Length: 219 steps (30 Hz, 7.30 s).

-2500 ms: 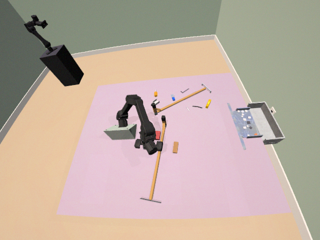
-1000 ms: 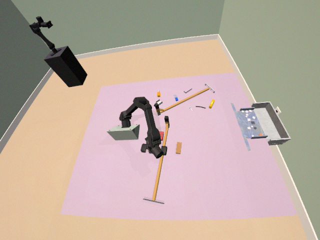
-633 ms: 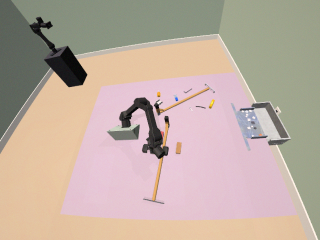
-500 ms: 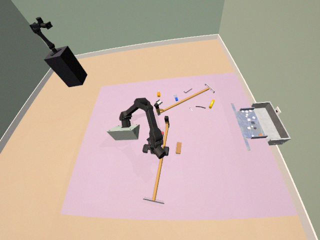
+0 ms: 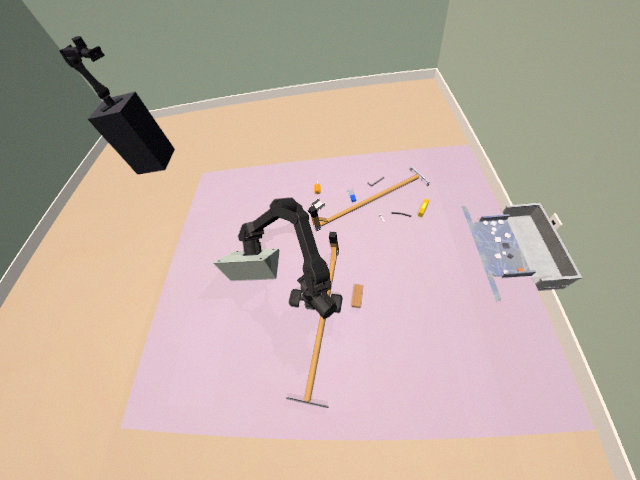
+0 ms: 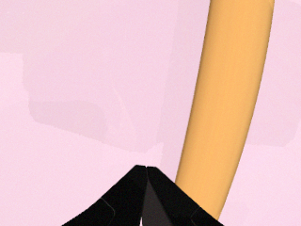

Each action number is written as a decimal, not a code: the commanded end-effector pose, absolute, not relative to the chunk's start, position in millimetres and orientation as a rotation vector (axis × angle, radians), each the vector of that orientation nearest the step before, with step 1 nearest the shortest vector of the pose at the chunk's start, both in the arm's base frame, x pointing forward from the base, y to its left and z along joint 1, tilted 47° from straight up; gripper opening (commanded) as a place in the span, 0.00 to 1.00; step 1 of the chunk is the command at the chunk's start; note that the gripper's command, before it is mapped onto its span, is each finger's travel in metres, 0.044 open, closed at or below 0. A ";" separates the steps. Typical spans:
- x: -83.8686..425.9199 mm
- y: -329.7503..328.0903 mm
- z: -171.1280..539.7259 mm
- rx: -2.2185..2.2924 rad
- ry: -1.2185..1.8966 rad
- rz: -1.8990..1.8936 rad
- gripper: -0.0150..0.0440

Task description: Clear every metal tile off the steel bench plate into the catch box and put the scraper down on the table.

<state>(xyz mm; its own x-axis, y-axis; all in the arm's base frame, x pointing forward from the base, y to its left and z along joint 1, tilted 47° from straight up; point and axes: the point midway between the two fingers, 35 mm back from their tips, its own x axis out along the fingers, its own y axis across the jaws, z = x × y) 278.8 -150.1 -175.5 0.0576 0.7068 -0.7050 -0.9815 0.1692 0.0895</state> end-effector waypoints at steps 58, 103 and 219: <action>339.3 -155.4 -182.3 -0.467 0.708 1.359 0.25; 354.5 -218.2 -124.9 -0.491 0.712 1.342 0.25; 316.8 -230.1 -119.0 1.055 1.430 0.056 0.25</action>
